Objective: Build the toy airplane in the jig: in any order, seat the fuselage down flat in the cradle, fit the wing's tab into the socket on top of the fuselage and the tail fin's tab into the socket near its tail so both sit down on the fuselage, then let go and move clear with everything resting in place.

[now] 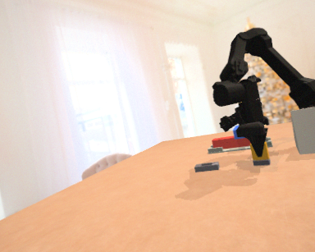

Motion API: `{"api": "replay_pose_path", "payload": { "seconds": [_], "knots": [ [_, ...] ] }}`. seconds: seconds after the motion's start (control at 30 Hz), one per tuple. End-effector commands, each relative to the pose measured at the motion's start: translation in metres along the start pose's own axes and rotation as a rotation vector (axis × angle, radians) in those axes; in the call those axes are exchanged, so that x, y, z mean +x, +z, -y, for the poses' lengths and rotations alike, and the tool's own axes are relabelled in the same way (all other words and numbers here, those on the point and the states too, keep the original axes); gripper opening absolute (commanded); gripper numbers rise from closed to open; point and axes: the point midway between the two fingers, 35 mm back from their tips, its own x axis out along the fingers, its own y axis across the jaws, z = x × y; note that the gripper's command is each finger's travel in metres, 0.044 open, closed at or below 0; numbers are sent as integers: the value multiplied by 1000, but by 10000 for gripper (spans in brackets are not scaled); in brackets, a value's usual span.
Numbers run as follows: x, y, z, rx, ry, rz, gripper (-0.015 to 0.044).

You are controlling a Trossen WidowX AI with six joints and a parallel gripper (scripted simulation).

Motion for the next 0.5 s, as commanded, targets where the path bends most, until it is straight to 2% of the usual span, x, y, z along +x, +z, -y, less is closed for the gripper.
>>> {"api": "replay_pose_path", "payload": {
  "seconds": [0.0, 0.47],
  "knots": [
    [-9, 3, -4, -6, 24, 27, 0],
    [-45, 7, -10, -9, 32, 28, 0]
  ]
}}
